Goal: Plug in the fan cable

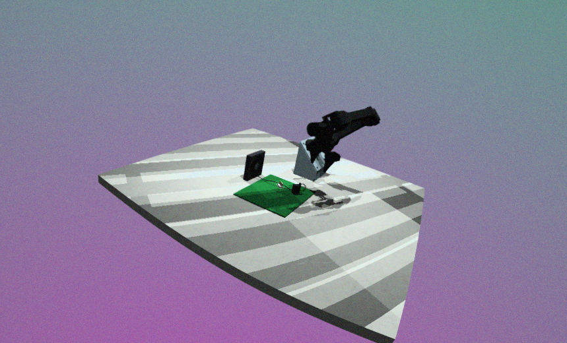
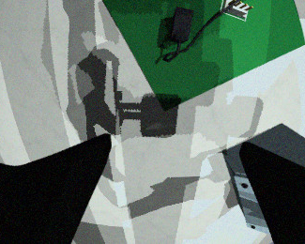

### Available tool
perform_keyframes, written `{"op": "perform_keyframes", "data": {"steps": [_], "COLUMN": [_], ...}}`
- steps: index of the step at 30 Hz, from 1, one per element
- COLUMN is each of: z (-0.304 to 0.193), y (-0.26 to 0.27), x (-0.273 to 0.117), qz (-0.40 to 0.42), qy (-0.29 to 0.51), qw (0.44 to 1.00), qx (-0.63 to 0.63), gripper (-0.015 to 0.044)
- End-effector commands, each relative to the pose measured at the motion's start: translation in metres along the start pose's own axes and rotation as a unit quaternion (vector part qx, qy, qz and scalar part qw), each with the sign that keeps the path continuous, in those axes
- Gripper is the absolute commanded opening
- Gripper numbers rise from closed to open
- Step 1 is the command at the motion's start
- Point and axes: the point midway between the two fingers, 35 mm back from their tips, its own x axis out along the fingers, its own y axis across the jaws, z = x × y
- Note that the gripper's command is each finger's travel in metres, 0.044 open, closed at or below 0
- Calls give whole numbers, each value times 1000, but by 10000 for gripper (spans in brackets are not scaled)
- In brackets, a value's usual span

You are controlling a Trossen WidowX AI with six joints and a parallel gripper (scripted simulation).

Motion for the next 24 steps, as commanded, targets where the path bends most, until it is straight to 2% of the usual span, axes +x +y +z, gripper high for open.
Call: {"op": "perform_keyframes", "data": {"steps": [1, 6, 11, 14, 20, 24], "z": [32, 88, 96, 99, 97, 96], "y": [1, -8, -11, -10, -7, -7], "x": [-15, -39, -39, -17, 56, 58], "qz": [3, 14, 16, 15, 18, 18], "qy": [-5, -8, -9, -10, -8, -8], "qw": [1000, 999, 998, 998, 998, 998], "qx": [18, 52, 56, 56, 56, 56], "gripper": [440, 440, 440, 440, 440, 440]}}
